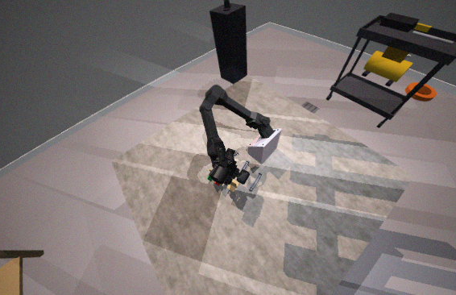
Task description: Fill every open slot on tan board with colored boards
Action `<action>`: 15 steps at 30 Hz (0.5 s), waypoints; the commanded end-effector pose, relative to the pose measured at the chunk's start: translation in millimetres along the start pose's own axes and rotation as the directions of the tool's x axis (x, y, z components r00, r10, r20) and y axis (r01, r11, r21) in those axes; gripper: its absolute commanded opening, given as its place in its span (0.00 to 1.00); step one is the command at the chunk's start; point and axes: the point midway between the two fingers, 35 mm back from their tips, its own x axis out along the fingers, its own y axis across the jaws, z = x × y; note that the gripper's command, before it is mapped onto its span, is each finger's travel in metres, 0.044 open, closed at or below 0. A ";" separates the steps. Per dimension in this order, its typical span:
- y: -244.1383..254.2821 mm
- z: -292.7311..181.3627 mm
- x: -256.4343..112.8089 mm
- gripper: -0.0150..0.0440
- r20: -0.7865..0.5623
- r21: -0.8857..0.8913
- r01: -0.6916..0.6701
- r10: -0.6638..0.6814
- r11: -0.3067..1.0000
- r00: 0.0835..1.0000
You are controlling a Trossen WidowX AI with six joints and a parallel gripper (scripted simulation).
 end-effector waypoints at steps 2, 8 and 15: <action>-0.4 -0.1 4.0 0.25 0.000 -0.004 0.003 -0.003 1.000 1.000; -0.5 -0.1 7.8 0.25 0.000 -0.004 0.003 -0.003 1.000 1.000; -0.5 -0.1 12.2 0.25 0.000 -0.004 0.003 -0.003 1.000 1.000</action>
